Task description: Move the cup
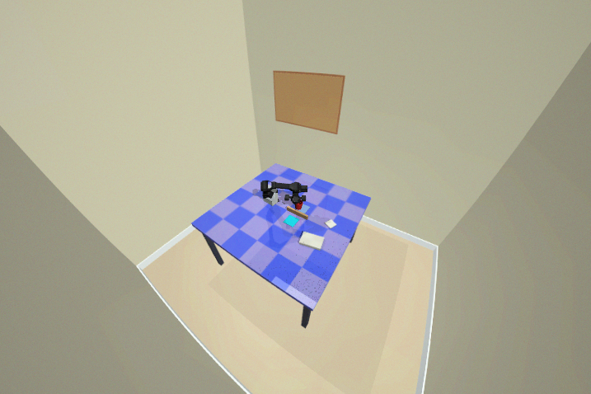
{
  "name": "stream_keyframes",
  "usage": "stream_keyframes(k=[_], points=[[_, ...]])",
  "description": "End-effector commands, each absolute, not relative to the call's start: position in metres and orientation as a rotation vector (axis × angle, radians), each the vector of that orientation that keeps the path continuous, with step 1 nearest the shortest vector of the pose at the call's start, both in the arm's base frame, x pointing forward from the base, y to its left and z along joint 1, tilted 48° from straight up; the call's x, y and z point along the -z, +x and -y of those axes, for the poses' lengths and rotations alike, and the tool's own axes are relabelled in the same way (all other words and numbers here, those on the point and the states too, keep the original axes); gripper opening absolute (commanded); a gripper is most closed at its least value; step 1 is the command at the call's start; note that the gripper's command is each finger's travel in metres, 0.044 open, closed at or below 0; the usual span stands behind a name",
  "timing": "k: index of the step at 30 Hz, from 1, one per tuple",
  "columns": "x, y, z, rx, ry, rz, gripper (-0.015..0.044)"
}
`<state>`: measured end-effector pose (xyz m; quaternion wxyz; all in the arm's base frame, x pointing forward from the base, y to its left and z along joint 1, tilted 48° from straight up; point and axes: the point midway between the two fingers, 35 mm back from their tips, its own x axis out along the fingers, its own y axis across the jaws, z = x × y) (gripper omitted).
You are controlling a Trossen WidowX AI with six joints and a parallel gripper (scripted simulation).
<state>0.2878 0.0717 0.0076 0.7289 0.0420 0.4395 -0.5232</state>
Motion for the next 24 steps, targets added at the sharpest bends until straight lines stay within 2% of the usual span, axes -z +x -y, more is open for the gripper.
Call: stream_keyframes(k=[1, 24], points=[[-0.016, 0.289, -0.064, 1.152, 0.083, -0.97, 0.0], [-0.061, 0.294, -0.025, 1.153, 0.08, -0.968, 0.0]])
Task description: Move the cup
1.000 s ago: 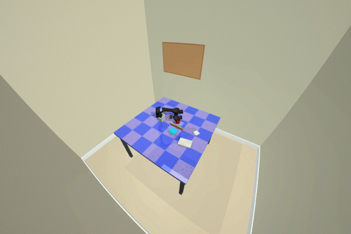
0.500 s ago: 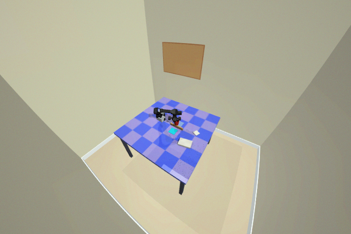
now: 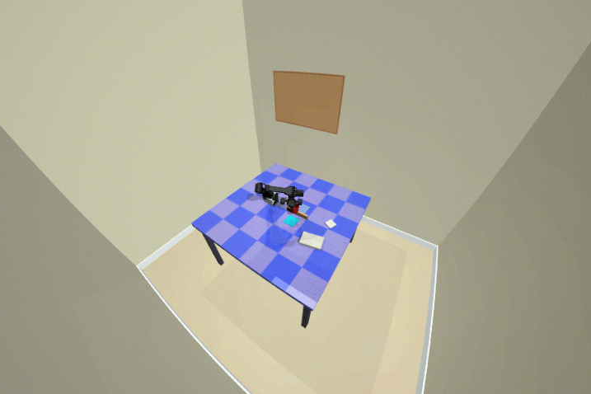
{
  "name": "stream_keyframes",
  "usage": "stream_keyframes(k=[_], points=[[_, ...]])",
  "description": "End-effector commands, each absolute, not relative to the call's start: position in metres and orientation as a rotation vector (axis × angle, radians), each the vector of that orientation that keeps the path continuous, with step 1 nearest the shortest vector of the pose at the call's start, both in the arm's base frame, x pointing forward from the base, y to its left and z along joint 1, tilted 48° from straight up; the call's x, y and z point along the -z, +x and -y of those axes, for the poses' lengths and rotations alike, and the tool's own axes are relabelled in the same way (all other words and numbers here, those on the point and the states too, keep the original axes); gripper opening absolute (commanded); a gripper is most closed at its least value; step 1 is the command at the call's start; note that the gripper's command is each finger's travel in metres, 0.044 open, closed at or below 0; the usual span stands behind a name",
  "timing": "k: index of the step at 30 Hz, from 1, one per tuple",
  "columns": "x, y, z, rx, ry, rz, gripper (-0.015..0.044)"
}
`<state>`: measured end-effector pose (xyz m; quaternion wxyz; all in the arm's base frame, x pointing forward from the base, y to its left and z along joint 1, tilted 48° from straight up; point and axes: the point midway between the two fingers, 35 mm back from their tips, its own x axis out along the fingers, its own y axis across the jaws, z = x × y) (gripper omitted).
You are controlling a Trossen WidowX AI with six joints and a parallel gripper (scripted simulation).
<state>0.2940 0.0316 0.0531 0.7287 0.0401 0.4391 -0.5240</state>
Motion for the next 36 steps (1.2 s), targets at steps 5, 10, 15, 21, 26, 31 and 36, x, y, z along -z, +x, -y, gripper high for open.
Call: stream_keyframes(k=[5, 10, 15, 21, 26, 31, 36], points=[[-0.07, 0.295, -0.016, 1.154, 0.079, -0.968, 0.0], [-0.081, 0.296, -0.006, 1.154, 0.079, -0.968, 0.0], [-0.092, 0.297, 0.004, 1.155, 0.078, -0.967, 0.0], [-0.093, 0.297, 0.008, 1.155, 0.078, -0.967, 0.0], [-0.089, 0.298, 0.013, 1.155, 0.078, -0.967, 0.0], [-0.084, 0.298, 0.018, 1.155, 0.078, -0.967, 0.0], [-0.079, 0.299, 0.023, 1.155, 0.078, -0.966, 0.0]])
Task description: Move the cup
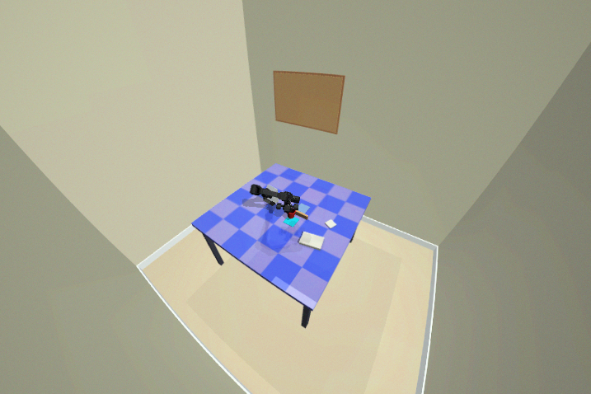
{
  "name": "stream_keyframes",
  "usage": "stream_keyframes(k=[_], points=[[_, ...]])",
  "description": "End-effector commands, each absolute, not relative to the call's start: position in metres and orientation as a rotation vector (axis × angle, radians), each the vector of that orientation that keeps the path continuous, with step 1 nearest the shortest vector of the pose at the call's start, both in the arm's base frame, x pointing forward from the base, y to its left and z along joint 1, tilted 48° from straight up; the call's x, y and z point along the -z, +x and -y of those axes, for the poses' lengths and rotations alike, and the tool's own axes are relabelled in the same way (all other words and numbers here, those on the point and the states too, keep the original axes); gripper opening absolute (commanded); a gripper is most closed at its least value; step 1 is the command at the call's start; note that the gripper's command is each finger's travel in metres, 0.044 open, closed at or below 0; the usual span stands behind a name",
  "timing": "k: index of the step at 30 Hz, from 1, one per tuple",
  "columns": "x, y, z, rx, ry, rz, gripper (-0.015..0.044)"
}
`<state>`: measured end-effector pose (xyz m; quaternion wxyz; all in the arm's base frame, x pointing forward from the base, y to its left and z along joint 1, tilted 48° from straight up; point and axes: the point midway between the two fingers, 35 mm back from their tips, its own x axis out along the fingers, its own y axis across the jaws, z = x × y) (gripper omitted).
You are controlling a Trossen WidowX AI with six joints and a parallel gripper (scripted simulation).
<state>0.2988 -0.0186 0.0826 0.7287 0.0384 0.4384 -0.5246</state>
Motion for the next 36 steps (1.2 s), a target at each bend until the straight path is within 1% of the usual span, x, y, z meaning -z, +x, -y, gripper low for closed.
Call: stream_keyframes(k=[1, 36], points=[[-0.079, 0.299, 0.024, 1.155, 0.078, -0.966, 0.0], [-0.052, 0.301, 0.055, 1.158, 0.084, -0.963, 0.0]])
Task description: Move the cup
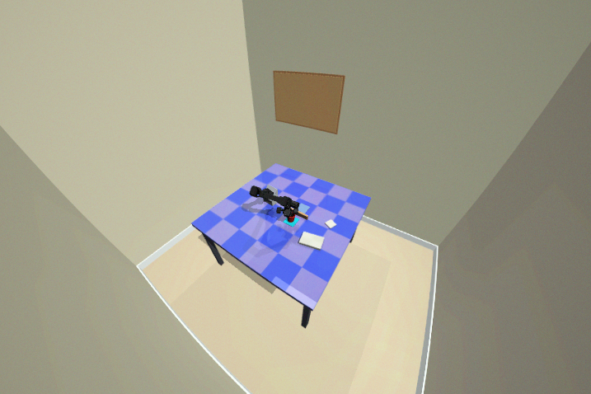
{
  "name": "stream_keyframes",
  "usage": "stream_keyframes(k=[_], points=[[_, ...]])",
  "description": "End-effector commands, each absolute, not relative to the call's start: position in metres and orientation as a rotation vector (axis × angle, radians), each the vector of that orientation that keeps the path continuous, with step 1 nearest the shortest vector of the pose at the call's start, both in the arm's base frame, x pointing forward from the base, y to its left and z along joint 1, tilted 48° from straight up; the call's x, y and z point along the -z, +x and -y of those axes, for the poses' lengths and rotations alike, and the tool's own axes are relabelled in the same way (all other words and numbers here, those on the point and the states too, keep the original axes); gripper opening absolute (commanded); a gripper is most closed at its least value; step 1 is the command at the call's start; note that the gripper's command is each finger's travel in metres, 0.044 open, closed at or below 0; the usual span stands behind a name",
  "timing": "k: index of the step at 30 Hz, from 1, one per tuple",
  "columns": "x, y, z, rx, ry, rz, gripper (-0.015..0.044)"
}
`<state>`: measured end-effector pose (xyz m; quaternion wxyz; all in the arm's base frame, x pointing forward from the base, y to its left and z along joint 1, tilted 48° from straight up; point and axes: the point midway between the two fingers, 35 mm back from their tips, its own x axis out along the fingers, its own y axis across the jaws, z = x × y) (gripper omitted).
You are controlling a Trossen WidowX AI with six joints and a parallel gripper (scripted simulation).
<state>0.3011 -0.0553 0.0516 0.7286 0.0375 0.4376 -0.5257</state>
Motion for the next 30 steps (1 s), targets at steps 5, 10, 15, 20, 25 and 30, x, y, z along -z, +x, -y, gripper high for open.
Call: stream_keyframes(k=[5, 10, 15, 20, 25, 30], points=[[-0.052, 0.3013, 0.0548, 1.158, 0.084, -0.963, 0.0], [-0.052, 0.3013, 0.0548, 1.158, 0.084, -0.963, 0.0], [-0.052, 0.3013, 0.0548, 1.158, 0.084, -0.963, 0.0128], [-0.052, 0.3013, 0.0548, 1.158, 0.084, -0.963, 0.0128], [-0.0542, 0.3014, 0.0521, 1.157, 0.083, -0.964, 0.0128], [-0.0588, 0.3012, 0.0466, 1.157, 0.083, -0.965, 0.0128]])
